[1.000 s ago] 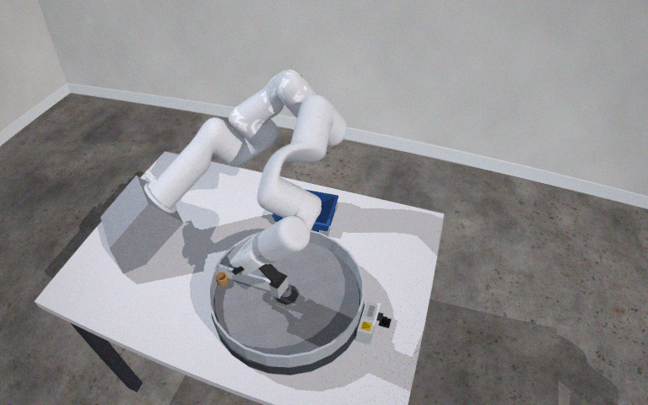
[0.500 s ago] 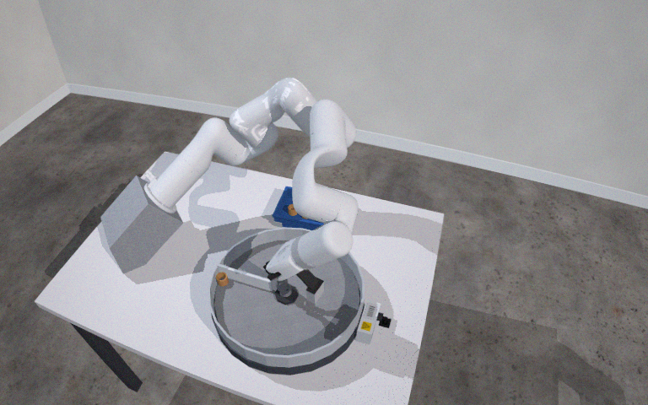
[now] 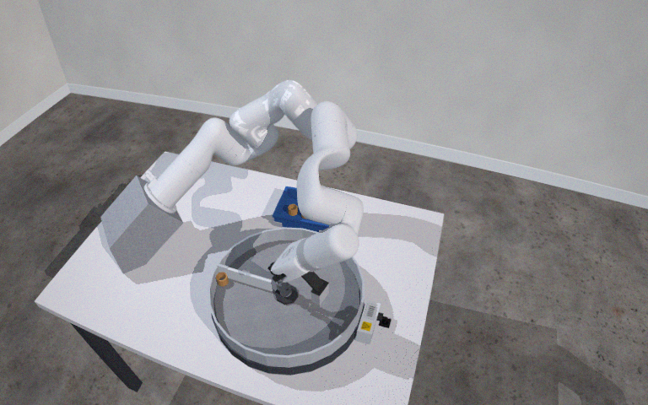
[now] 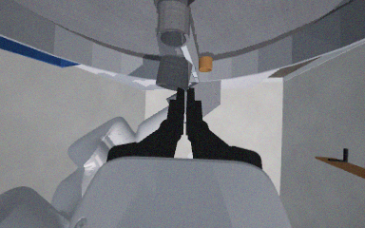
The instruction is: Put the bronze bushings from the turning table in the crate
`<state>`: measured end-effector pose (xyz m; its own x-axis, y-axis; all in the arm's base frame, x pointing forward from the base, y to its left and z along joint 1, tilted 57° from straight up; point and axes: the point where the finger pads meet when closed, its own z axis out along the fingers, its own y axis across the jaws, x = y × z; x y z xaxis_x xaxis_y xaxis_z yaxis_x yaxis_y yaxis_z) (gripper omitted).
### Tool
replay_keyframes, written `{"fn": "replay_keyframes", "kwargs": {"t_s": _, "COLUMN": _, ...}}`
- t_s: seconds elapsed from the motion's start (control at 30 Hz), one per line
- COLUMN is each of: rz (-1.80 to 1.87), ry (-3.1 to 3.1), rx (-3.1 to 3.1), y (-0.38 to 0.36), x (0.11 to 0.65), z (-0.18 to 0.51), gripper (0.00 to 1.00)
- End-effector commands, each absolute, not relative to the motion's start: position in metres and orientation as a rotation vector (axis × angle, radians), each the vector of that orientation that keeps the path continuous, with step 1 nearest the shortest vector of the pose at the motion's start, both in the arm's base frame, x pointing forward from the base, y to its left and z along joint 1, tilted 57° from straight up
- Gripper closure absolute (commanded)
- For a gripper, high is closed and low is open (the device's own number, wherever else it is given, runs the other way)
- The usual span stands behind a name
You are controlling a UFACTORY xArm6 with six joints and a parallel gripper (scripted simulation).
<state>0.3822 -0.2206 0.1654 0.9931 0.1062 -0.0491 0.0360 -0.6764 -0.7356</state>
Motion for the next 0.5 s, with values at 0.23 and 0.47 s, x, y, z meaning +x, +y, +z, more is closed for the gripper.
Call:
{"fn": "replay_keyframes", "kwargs": {"t_s": 0.23, "rz": 0.108, "ry": -0.097, "rx": -2.315, "y": -0.2198, "x": 0.3825, "z": 0.1687, "gripper": 1.0}}
{"fn": "replay_keyframes", "kwargs": {"t_s": 0.47, "rz": 0.108, "ry": -0.097, "rx": -2.315, "y": -0.2198, "x": 0.3825, "z": 0.1687, "gripper": 1.0}}
